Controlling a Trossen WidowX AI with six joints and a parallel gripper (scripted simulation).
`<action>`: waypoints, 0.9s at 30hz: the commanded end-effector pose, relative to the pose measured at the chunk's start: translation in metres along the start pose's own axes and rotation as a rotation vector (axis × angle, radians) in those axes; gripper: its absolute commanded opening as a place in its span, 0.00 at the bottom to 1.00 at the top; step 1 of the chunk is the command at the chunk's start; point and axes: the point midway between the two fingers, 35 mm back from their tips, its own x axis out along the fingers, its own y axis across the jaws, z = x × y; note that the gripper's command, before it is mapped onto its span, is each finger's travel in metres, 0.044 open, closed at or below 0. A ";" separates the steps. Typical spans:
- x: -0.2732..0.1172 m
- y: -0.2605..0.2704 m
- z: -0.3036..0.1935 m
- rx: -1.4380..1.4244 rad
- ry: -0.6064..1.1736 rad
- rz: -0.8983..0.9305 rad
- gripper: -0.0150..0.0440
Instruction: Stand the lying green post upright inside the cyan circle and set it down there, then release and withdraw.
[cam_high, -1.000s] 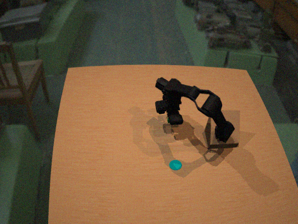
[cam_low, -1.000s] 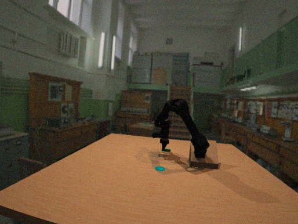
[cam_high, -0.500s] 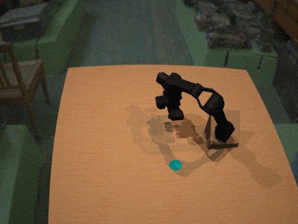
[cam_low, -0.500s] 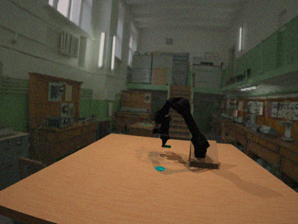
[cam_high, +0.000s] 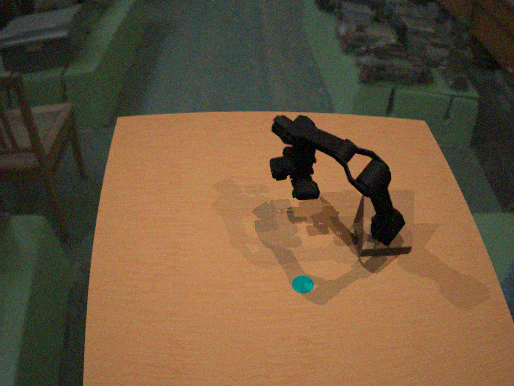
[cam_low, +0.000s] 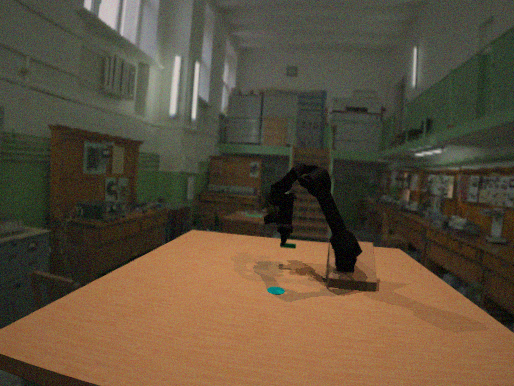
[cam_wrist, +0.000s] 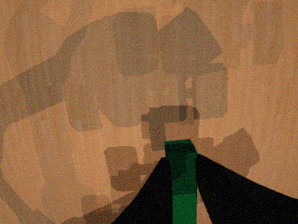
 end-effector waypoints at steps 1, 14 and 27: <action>-0.008 0.000 0.000 -0.005 0.003 -0.004 0.29; -0.026 0.003 -0.002 0.003 0.014 0.002 0.29; -0.035 0.041 0.016 0.085 0.015 -0.009 0.29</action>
